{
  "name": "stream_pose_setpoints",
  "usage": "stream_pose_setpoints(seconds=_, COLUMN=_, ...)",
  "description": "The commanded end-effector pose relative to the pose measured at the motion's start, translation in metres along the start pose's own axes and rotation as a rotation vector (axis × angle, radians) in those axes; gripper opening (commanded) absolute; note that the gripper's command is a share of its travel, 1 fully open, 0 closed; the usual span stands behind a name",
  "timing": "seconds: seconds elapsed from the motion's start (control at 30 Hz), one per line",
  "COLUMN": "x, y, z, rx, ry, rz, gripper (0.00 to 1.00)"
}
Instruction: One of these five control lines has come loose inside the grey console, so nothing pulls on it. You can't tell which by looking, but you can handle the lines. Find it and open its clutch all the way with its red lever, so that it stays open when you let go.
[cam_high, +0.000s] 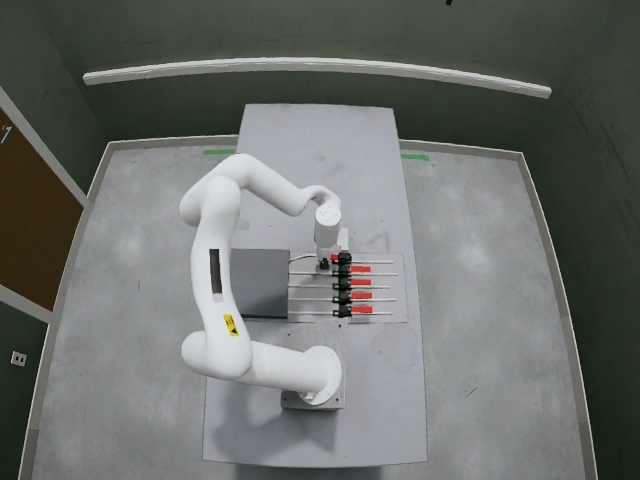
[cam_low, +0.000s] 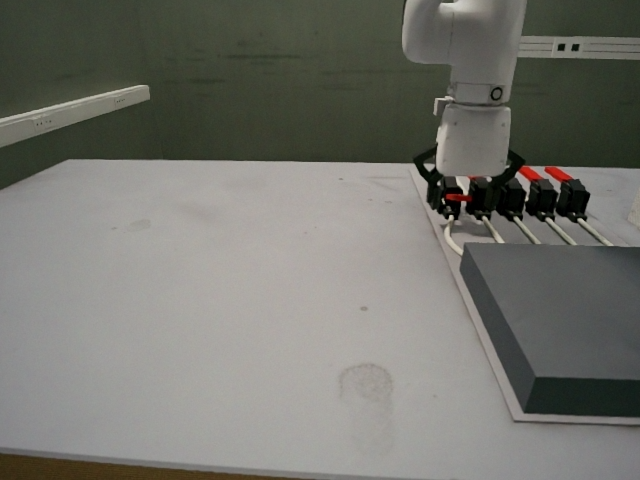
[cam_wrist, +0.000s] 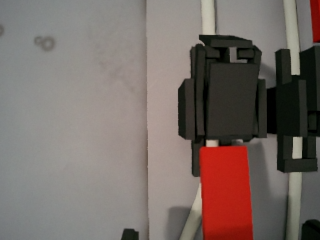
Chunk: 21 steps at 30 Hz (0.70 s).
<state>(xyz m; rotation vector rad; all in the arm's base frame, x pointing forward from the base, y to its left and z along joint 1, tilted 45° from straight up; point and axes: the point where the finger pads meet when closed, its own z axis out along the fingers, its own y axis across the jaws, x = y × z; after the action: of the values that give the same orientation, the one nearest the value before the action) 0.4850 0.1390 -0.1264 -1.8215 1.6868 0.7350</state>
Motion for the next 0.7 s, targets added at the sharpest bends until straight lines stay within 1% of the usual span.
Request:
stream_pose_setpoints(seconds=0.0, x=0.000, y=-0.001, z=-0.001, rx=0.001, ry=0.000, rz=0.000, gripper=1.00)
stream_pose_setpoints(seconds=0.2, x=0.000, y=-0.001, z=-0.002, rx=0.001, ry=0.000, rz=0.000, gripper=1.00)
stream_pose_setpoints(seconds=0.47, x=0.000, y=-0.001, z=-0.010, rx=0.001, ry=0.000, rz=0.000, gripper=1.00)
stream_pose_setpoints(seconds=0.67, x=0.000, y=-0.001, z=-0.026, rx=0.001, ry=0.000, rz=0.000, gripper=1.00)
